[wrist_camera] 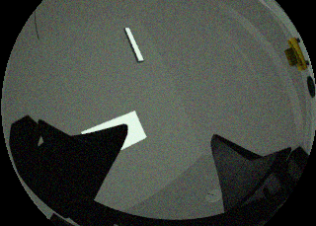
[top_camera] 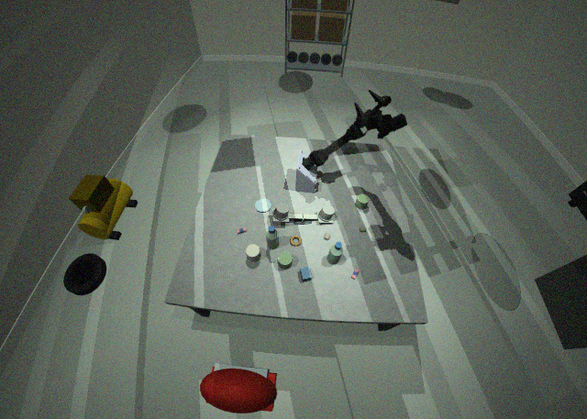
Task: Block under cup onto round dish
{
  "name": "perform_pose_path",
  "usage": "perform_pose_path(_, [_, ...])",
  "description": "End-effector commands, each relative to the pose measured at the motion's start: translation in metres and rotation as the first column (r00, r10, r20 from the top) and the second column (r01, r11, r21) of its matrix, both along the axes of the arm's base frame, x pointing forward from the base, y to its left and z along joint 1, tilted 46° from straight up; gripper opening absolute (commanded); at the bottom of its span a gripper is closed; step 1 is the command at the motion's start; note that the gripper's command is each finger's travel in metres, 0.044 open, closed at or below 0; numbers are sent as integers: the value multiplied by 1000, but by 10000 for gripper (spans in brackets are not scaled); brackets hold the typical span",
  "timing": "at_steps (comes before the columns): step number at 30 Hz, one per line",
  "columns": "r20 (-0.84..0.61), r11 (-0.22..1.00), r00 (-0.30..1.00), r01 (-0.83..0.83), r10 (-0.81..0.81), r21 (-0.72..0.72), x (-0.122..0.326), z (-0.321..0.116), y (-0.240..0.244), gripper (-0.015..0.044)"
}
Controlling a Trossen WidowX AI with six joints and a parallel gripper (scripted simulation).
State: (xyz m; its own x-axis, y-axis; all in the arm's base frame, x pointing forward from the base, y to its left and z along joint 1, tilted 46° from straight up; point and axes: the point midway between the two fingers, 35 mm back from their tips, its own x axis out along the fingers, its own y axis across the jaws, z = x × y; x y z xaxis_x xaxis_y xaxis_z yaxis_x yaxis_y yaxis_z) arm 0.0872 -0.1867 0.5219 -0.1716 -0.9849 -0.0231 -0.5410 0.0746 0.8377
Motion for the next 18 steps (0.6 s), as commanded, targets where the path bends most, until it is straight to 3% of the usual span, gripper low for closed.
perform_pose_path(1, [-1,1000,1000,-2,2,1,1,0,0,426])
perform_pose_path(5, [-26,999,999,-45,46,17,12,-6,-6,440])
perform_pose_path(18, [-379,974,902,-153,207,167,55,-44,-27,440])
